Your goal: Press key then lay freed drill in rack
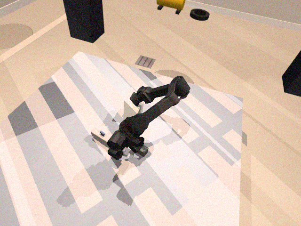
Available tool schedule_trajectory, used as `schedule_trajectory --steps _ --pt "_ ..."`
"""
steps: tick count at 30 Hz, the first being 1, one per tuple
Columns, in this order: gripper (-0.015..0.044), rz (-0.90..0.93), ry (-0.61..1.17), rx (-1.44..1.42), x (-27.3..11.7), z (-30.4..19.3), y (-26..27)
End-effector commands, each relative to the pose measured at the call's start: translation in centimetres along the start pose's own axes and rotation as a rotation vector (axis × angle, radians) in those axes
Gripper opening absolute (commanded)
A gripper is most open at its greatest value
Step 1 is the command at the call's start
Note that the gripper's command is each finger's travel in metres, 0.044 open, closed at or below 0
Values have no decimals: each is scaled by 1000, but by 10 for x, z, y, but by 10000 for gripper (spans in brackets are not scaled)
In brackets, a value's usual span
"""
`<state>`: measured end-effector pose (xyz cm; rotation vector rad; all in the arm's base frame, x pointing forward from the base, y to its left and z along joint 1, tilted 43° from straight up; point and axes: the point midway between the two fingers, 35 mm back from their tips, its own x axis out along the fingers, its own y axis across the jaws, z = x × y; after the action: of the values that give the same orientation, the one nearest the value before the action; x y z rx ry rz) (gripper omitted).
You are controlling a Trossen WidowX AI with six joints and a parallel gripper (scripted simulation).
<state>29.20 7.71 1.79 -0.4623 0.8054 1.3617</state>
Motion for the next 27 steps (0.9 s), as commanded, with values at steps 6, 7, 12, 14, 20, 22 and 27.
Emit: schedule_trajectory --steps 6,7,12,14,20,22,27 --pt "440 7 -6 11 15 -5 2" --pt "440 7 -6 11 17 -5 2" --pt "440 7 -6 11 25 -7 3" --pt "440 7 -6 11 28 -8 3" --pt "440 7 -7 11 37 -10 4" --pt "440 8 -7 12 40 -11 4" --pt "440 8 -8 12 44 -12 5"
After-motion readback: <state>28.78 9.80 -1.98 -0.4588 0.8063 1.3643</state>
